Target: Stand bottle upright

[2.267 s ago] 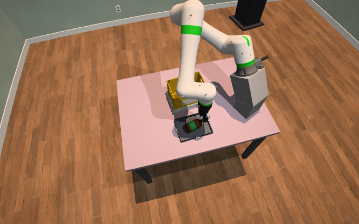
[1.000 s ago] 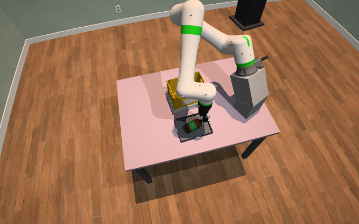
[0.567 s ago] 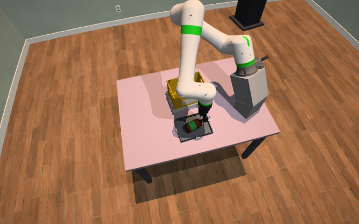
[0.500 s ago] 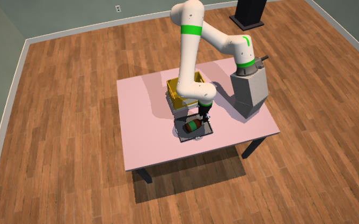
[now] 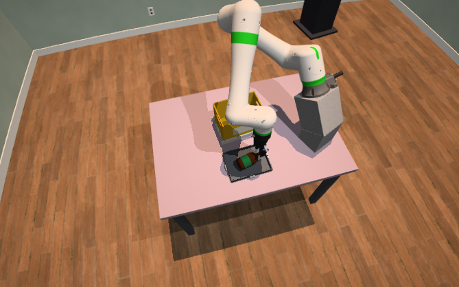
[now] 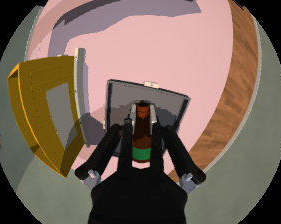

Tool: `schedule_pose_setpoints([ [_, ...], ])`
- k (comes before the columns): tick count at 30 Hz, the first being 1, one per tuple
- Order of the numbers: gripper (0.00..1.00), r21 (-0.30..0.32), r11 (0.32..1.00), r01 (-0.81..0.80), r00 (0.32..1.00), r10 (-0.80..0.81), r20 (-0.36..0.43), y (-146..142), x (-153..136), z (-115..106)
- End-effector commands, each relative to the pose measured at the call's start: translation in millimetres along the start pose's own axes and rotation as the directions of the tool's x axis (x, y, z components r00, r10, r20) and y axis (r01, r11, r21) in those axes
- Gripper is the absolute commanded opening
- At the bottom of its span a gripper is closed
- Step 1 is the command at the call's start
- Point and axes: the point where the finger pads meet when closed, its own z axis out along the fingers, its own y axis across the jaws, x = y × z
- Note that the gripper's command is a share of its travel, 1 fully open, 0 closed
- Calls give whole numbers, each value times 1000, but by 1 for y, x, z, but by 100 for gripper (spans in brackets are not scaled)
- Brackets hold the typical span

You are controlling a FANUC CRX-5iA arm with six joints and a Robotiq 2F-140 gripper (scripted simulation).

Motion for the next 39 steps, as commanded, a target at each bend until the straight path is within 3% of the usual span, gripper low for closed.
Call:
schedule_pose_setpoints([
  [1,0,0,1000,0,1000,0,0,0,0,-1],
  [39,0,0,1000,0,1000,0,0,0,0,-24],
])
